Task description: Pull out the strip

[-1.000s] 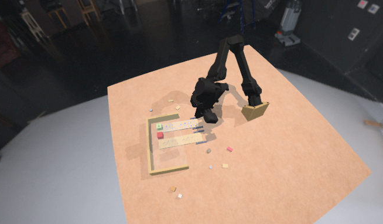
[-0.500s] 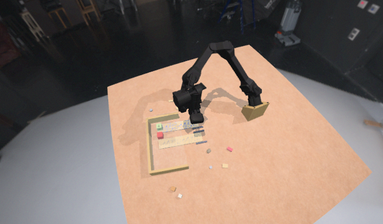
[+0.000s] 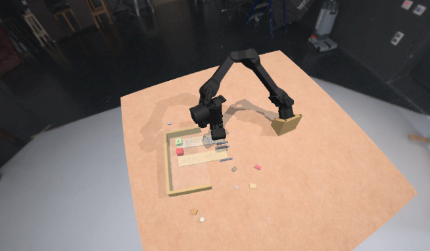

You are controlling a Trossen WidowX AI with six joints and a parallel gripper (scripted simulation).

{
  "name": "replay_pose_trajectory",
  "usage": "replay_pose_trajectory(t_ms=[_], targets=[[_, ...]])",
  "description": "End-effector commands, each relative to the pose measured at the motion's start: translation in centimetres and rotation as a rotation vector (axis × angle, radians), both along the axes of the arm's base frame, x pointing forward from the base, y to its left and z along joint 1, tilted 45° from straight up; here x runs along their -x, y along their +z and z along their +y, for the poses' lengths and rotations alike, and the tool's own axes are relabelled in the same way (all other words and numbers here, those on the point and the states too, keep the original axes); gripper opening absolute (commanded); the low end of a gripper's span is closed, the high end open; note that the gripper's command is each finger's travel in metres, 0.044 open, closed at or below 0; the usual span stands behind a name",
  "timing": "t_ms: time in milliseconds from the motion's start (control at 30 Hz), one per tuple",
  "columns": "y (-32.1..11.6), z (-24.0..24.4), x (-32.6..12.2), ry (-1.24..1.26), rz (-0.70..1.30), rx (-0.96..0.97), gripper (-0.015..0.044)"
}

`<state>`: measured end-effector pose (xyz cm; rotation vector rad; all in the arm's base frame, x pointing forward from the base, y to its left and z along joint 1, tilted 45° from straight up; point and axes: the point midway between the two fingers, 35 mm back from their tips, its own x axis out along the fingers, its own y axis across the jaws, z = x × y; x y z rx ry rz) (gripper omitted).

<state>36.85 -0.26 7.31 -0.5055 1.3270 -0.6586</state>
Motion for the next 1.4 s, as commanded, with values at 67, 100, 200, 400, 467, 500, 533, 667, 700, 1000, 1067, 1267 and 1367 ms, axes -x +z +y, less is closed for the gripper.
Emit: replay_pose_trajectory(t_ms=[67,100,200,400,467,500,533,667,700,1000,1067,1267,1367], targets=[[-1.0,-0.9,-0.1,-0.005,0.01,-0.002,0.0],[-1.1,-1.0,-0.1,-0.005,0.009,-0.002,0.0],[-1.5,-1.3,-0.2,-0.005,0.009,-0.002,0.0],[-2.2,-2.0,-0.3,-0.005,0.009,-0.002,0.0],[-2.4,-2.2,-0.3,-0.005,0.009,-0.002,0.0],[-2.6,-2.3,-0.4,-0.005,0.009,-0.002,0.0],[-2.7,-2.4,-0.4,-0.005,0.009,-0.001,0.0],[-3.2,-2.8,-0.4,-0.005,0.009,-0.001,0.0],[-3.3,-2.9,-0.4,-0.005,0.009,-0.001,0.0],[-4.4,-3.9,-0.5,-0.005,0.009,0.001,0.0],[-4.6,-4.1,-0.5,-0.005,0.009,0.001,0.0],[-4.8,-4.3,-0.5,-0.005,0.009,0.002,0.0],[-4.8,-4.3,-0.5,-0.005,0.009,0.002,0.0]])
